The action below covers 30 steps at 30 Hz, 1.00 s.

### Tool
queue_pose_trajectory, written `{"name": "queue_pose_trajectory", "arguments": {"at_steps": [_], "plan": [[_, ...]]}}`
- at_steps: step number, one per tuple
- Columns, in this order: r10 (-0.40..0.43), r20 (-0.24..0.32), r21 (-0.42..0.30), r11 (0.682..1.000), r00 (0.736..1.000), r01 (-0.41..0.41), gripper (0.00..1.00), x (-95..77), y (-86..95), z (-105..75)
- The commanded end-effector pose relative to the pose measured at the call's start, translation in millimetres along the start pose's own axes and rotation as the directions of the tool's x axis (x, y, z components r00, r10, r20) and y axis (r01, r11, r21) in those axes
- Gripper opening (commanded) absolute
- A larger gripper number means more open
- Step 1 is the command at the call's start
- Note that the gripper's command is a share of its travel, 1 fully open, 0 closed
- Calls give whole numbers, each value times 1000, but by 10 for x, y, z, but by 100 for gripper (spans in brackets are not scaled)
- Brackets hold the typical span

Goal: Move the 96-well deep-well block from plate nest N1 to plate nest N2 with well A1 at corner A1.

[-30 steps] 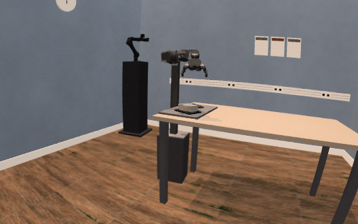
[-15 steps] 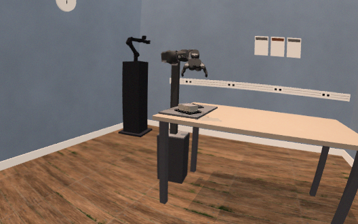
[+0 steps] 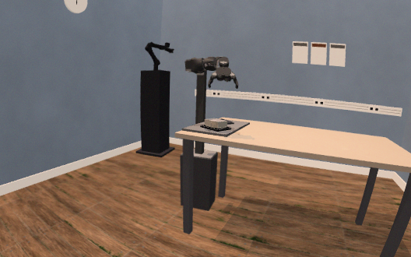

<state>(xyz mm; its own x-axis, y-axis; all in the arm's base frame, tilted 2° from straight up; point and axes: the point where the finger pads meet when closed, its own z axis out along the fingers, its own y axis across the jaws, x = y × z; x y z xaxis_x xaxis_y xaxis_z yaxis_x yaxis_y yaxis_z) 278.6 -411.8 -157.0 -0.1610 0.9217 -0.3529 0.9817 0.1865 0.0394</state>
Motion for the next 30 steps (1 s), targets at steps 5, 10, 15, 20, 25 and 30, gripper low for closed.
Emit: {"name": "queue_pose_trajectory", "arguments": {"at_steps": [5,10,15,20,25,30], "plan": [[2,1,-3,1000,1000,-2,100,-6,4,-9],[2,1,-3,1000,1000,-2,100,-6,4,-9],[2,1,-3,1000,1000,-2,100,-6,4,-9],[-233,-97,-55,972,968,228,83,405,-88,148],[-233,-97,-55,972,968,228,77,405,-88,148],[-233,-97,-55,972,968,228,77,405,-88,148]]}}
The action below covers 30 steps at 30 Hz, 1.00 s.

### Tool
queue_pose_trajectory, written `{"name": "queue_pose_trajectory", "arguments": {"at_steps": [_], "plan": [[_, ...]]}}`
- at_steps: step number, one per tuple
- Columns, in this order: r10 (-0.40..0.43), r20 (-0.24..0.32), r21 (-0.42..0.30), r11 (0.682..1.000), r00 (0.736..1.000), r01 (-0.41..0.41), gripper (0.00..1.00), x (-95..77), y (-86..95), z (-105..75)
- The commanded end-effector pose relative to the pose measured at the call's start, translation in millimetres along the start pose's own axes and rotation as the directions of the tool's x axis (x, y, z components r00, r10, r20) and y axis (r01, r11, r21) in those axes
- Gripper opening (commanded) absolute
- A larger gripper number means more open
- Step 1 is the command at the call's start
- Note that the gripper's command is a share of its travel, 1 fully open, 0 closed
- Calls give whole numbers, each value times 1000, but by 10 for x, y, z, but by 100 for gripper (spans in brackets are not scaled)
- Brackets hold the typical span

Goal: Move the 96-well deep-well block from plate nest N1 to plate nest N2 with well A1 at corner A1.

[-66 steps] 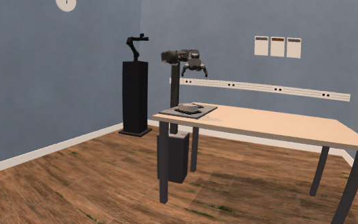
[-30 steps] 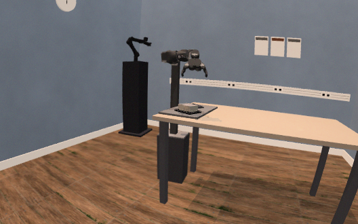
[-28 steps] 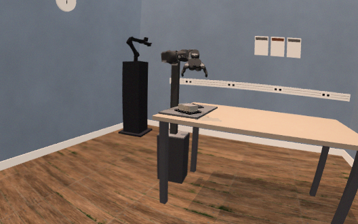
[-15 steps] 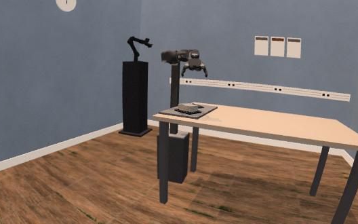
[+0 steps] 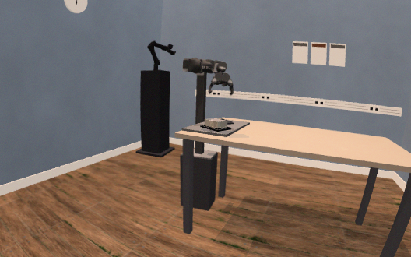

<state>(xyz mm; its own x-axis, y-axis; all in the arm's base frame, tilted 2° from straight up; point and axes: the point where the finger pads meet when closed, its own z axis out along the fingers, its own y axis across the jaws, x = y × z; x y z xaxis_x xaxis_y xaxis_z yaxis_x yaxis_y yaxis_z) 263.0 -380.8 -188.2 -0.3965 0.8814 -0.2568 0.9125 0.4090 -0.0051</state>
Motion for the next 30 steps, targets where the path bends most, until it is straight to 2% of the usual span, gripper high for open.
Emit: {"name": "queue_pose_trajectory", "arguments": {"at_steps": [1,2,4,7,19,21,24,30], "plan": [[2,3,-14,1000,1000,-2,77,-17,16,-23],[2,3,-14,1000,1000,-2,77,-17,16,-23],[-93,-38,-22,996,995,92,77,155,5,69],[-233,-94,-58,972,968,229,77,398,7,187],[-233,-94,-58,972,968,229,77,398,7,187],[-323,-131,-79,946,937,315,77,568,-5,277],[-455,-175,-130,890,873,438,77,812,0,393],[-455,-175,-130,890,873,438,77,812,0,393]]}}
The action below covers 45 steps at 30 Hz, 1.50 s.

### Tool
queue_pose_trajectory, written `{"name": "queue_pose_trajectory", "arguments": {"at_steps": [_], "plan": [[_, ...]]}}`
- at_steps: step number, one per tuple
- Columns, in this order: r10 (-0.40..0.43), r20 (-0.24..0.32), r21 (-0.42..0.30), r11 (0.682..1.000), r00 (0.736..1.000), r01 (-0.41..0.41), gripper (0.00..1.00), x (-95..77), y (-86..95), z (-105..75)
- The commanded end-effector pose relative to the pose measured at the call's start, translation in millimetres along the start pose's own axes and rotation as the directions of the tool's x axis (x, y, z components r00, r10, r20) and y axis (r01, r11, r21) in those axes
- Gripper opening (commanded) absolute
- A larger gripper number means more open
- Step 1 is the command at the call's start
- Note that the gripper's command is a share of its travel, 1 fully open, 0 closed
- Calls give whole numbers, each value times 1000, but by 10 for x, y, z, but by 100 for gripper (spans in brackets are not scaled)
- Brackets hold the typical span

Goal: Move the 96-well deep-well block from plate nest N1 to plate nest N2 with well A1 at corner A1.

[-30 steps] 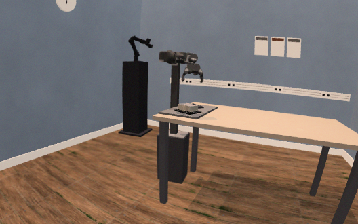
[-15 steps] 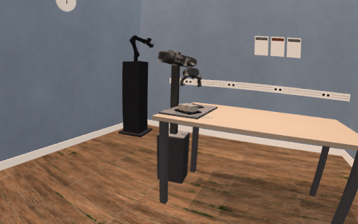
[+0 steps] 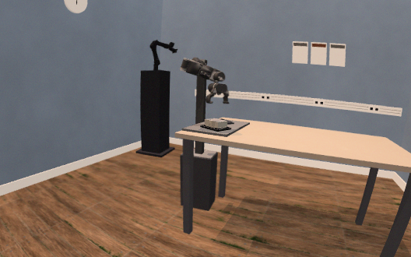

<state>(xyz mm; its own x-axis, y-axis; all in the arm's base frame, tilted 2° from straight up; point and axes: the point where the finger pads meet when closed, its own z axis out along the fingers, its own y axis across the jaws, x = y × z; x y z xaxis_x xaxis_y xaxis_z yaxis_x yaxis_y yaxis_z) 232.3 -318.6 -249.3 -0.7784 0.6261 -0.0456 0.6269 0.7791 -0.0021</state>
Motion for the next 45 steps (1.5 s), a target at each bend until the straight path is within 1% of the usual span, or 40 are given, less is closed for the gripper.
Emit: {"name": "queue_pose_trajectory", "arguments": {"at_steps": [1,6,11,23,24,28,40,45], "plan": [[-2,7,-11,1000,1000,2,77,-20,16,-22],[-2,7,-11,1000,1000,2,77,-20,16,-22],[-121,-40,-38,992,992,120,77,304,175,266],[-121,-40,-38,992,992,120,77,304,175,266],[-122,-44,-30,992,992,121,77,374,190,326],[-122,-40,-38,992,992,120,77,616,350,539],[-122,-40,-38,992,992,120,77,616,350,539],[-122,-40,-38,992,992,120,77,678,400,591]]}}
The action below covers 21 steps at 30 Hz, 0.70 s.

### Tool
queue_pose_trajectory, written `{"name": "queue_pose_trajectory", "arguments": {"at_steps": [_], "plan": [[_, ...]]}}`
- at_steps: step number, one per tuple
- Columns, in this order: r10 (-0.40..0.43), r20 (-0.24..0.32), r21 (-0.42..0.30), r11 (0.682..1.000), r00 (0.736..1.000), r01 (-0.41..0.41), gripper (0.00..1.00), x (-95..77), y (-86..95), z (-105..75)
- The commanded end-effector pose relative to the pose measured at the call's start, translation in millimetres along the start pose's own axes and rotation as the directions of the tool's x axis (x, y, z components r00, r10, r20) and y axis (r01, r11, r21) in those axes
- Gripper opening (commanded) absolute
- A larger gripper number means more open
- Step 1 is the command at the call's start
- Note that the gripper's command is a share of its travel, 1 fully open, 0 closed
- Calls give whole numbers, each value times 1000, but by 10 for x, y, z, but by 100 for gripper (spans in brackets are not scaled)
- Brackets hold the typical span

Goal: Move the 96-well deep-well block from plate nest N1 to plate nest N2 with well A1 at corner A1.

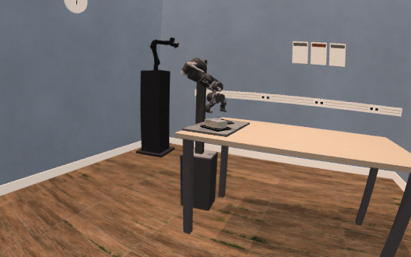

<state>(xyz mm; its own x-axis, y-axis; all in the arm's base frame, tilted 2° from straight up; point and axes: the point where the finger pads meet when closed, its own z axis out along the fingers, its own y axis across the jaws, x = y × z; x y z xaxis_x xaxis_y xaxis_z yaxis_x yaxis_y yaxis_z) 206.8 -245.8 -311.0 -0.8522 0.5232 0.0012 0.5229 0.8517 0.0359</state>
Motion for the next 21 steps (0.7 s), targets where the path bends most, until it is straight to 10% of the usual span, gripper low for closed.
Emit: {"name": "queue_pose_trajectory", "arguments": {"at_steps": [1,21], "plan": [[5,6,6,1000,1000,-5,77,-3,-9,6],[5,6,6,1000,1000,-5,77,-49,-62,-42]]}}
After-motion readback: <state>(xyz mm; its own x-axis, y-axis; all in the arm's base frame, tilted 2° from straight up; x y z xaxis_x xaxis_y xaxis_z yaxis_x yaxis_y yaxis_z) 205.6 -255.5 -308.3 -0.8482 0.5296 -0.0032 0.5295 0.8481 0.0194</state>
